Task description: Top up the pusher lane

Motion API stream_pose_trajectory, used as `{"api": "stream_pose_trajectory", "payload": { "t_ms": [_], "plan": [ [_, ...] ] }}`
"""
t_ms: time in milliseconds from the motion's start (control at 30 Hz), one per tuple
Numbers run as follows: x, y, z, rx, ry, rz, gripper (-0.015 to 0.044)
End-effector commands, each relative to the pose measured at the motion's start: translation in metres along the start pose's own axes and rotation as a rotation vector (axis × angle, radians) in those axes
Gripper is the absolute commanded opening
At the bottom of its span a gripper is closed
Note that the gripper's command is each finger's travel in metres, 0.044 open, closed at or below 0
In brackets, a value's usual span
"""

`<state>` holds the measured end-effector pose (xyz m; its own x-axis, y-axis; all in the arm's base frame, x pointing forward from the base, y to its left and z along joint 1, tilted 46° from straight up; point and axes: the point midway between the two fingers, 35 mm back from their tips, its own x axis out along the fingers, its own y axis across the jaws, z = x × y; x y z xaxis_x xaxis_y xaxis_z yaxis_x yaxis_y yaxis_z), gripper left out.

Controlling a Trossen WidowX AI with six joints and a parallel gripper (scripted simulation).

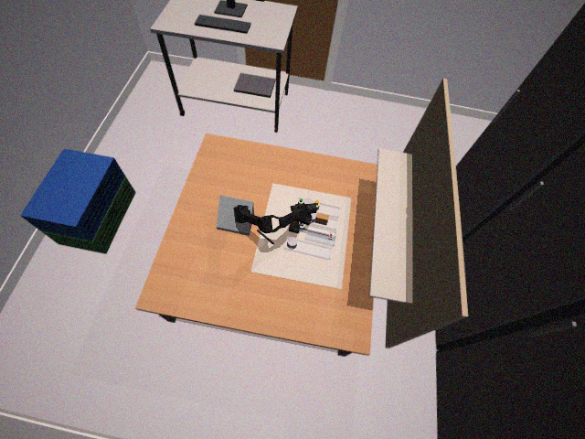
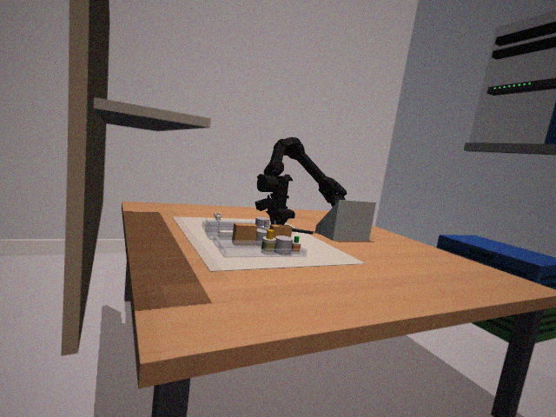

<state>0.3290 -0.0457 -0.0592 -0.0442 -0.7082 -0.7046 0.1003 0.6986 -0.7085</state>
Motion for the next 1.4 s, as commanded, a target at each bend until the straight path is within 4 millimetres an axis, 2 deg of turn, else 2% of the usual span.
{"api": "stream_pose_trajectory", "payload": {
  "t_ms": [0,1367],
  "plan": [
    [0.0005,-0.0021,0.0015,0.006,-0.008,-0.008,0.0000],
    [0.0006,-0.0020,-0.0054,0.006,-0.008,-0.008,0.0000]
  ]
}}
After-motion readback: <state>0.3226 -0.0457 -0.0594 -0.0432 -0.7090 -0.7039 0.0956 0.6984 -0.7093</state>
